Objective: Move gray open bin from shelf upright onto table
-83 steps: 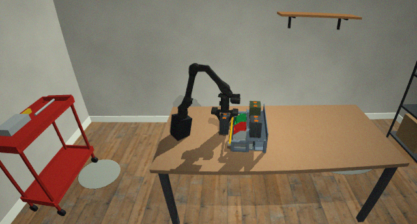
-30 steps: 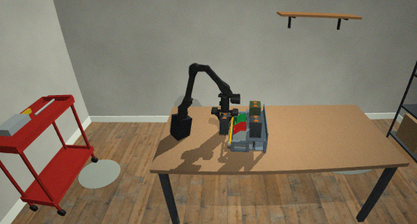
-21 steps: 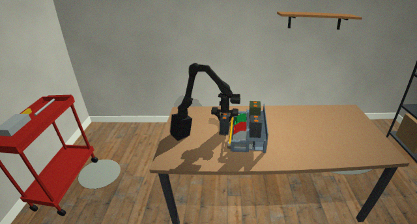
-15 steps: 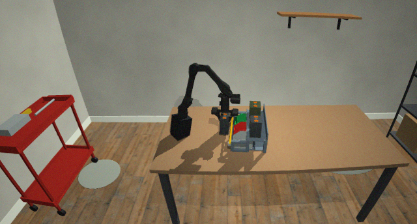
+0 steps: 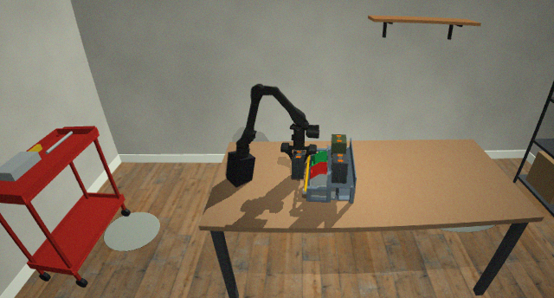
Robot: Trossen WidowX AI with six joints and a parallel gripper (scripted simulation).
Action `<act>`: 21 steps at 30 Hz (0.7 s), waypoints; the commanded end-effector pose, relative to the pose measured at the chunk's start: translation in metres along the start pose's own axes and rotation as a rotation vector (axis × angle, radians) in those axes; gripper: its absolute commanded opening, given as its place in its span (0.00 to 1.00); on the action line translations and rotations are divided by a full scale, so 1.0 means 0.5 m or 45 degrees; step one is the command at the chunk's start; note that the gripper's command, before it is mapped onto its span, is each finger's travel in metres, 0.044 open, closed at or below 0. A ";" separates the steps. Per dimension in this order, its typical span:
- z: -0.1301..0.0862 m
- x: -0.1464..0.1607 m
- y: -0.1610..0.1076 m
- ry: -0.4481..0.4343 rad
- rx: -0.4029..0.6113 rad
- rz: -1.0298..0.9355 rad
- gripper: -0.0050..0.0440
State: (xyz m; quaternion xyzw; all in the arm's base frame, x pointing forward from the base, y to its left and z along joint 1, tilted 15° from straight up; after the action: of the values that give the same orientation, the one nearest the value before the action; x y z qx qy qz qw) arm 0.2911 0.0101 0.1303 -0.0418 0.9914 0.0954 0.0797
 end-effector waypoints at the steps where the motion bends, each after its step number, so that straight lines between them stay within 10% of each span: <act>1: -0.029 -0.014 0.003 -0.073 0.008 -0.011 0.10; 21: -0.028 -0.013 0.003 -0.073 0.008 -0.011 0.10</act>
State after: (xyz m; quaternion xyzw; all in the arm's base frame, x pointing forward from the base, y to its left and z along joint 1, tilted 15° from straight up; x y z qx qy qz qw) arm 0.2914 0.0101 0.1304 -0.0419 0.9913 0.0954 0.0806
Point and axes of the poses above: the point midway between the two fingers, 35 mm back from their tips, its own z axis out along the fingers, its own x axis across the jaws, y = z × x, the point moved 8 cm from there along -z, back along the fingers, and after that the axes turned 3 degrees about -z, right-handed, at the moved point
